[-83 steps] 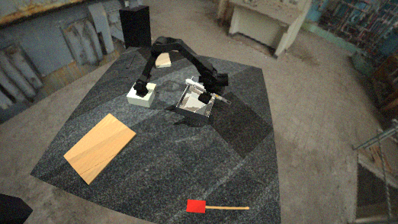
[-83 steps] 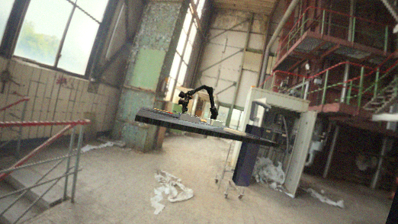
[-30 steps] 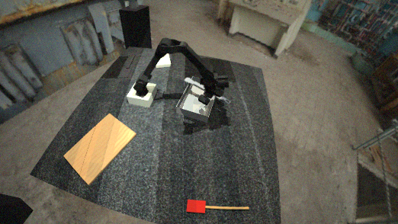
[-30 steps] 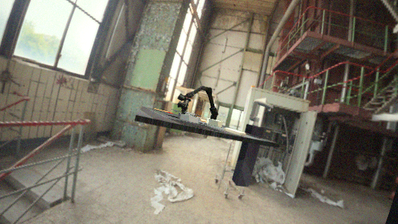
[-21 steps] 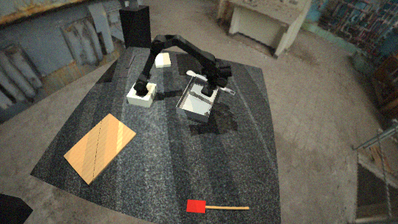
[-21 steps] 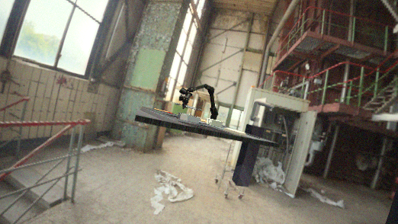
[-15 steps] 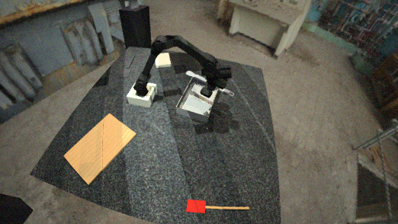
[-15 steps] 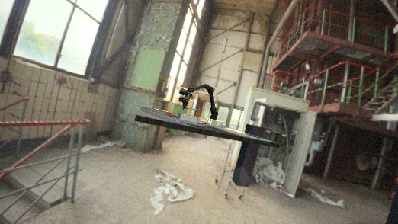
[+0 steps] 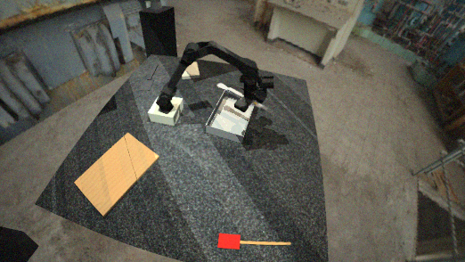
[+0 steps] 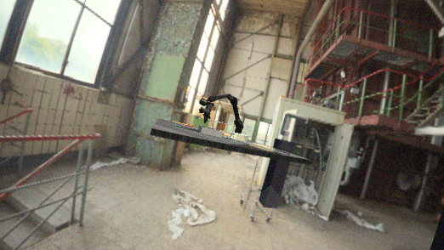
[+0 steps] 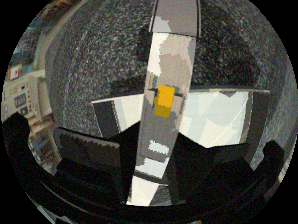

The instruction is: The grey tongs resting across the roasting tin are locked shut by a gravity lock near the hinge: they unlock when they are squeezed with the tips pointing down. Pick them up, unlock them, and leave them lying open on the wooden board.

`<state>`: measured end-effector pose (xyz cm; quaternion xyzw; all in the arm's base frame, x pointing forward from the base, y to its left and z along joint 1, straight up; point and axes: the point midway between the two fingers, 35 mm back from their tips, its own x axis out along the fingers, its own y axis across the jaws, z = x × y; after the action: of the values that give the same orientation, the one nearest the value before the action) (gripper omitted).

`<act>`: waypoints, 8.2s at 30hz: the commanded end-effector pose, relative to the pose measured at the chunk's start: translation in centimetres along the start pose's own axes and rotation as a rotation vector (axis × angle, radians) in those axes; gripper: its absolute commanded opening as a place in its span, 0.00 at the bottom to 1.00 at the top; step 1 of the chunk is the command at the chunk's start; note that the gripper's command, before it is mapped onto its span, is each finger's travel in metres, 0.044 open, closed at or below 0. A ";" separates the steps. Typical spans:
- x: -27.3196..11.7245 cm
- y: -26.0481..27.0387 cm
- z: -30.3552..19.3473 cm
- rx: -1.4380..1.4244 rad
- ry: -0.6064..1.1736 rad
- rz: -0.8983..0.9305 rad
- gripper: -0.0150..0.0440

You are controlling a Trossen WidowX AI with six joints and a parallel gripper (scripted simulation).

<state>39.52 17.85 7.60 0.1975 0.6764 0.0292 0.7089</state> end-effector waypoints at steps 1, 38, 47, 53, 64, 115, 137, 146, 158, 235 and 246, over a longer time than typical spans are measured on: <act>-0.4 0.2 0.1 0.000 -0.011 -0.079 0.00; -3.6 -8.6 4.3 0.156 -0.043 -0.297 0.00; -5.6 -14.2 6.1 0.251 -0.060 -0.303 0.00; -7.0 -18.0 6.9 0.328 -0.078 -0.301 0.00; -9.5 -25.0 7.4 0.457 -0.103 -0.302 0.00; -18.8 -51.5 -4.8 1.001 -0.199 -0.313 0.00; -21.4 -59.2 -17.1 1.261 -0.242 -0.303 0.00; -22.1 -61.1 -22.9 1.375 -0.258 -0.299 0.00; -22.4 -62.2 -29.9 1.507 -0.275 -0.292 0.00; -32.5 -55.0 -30.1 1.163 -1.215 -1.188 0.00; -32.5 -55.0 -30.1 1.163 -1.215 -1.188 0.00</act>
<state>-4.75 -35.55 20.44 0.1300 0.1033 -0.7608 0.6273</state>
